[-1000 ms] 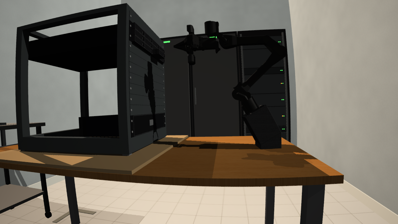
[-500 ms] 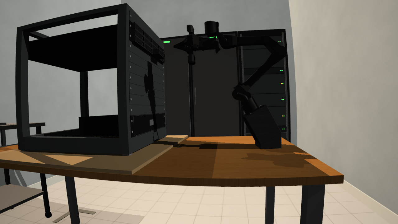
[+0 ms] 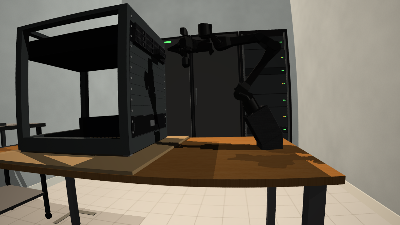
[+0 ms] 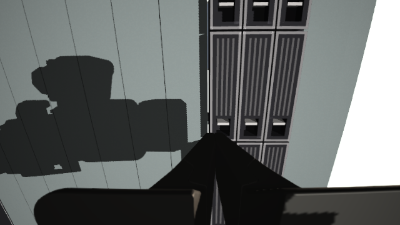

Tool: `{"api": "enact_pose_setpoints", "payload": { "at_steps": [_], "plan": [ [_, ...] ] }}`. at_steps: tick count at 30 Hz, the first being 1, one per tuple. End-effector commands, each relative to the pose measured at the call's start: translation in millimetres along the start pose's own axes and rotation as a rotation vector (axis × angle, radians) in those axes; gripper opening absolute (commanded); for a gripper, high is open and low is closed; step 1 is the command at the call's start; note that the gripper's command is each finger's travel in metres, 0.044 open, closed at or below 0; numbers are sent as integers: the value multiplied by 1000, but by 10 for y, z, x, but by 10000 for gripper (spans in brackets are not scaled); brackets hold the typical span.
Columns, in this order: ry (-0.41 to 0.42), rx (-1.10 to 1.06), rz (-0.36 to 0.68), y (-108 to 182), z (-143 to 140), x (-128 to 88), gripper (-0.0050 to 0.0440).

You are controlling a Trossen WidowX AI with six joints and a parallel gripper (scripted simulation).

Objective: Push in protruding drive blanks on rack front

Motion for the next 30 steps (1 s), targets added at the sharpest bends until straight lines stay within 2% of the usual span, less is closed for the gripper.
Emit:
{"api": "enact_pose_setpoints", "payload": {
  "at_steps": [1, 6, 17, 30],
  "plan": [
    [29, -5, 7, 18, -114, 96, -50],
    [29, -5, 7, 18, -116, 128, -50],
    [29, -5, 7, 21, -125, 467, -50],
    [29, -5, 7, 21, -126, 476, -50]
  ]
}}
Point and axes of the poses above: the point midway between the two fingers, 35 mm back from their tips, its own x axis out along the fingers, its own z axis across the jaws, y = z × x, the point moved 9 cm from there along -x, back along the fingers, and after that the axes turned 13 degrees about -x, right-handed, at the moved point
